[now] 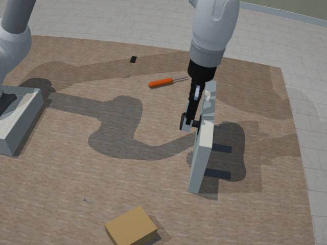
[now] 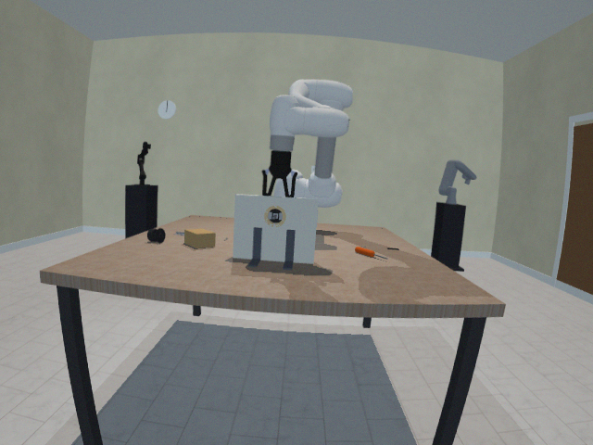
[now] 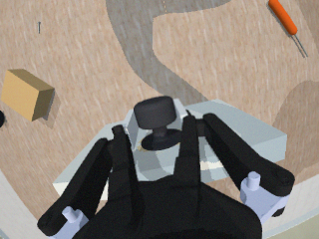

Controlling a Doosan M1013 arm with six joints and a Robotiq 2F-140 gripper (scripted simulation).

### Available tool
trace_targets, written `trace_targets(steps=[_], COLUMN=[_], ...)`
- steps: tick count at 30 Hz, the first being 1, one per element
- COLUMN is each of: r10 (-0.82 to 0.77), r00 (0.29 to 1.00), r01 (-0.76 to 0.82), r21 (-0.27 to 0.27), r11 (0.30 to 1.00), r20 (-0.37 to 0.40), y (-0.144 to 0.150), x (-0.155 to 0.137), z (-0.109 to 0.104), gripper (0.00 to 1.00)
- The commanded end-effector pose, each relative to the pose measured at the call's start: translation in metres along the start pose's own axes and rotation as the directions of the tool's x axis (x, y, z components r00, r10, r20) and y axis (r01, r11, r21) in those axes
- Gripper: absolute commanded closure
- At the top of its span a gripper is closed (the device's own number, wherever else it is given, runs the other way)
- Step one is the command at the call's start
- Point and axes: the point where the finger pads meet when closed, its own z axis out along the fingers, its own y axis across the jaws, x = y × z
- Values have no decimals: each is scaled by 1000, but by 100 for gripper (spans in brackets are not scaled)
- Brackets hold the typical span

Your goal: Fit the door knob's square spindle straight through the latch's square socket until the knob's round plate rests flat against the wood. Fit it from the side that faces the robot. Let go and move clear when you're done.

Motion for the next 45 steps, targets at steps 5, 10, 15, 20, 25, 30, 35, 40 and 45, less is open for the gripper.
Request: trace_targets(steps=[5, 10, 15, 20, 25, 30, 35, 40, 45], r10=[0, 0, 0, 0, 0, 0, 0, 0, 0], r00=[1000, 1000, 1000, 1000, 1000, 1000, 1000, 1000, 1000], r01=[0, 0, 0, 0, 0, 0, 0, 0, 0], r21=[0, 0, 0, 0, 0, 0, 0, 0, 0], r11=[1000, 1000, 1000, 1000, 1000, 1000, 1000, 1000, 1000], r20=[0, 0, 0, 0, 0, 0, 0, 0, 0], y=[0, 0, 0, 0, 0, 0, 0, 0, 0], x=[-1, -1, -1, -1, -1, -1, -1, -1, -1], z=[0, 0, 0, 0, 0, 0, 0, 0, 0], gripper=[58, 58, 58, 43, 43, 43, 43, 43, 43])
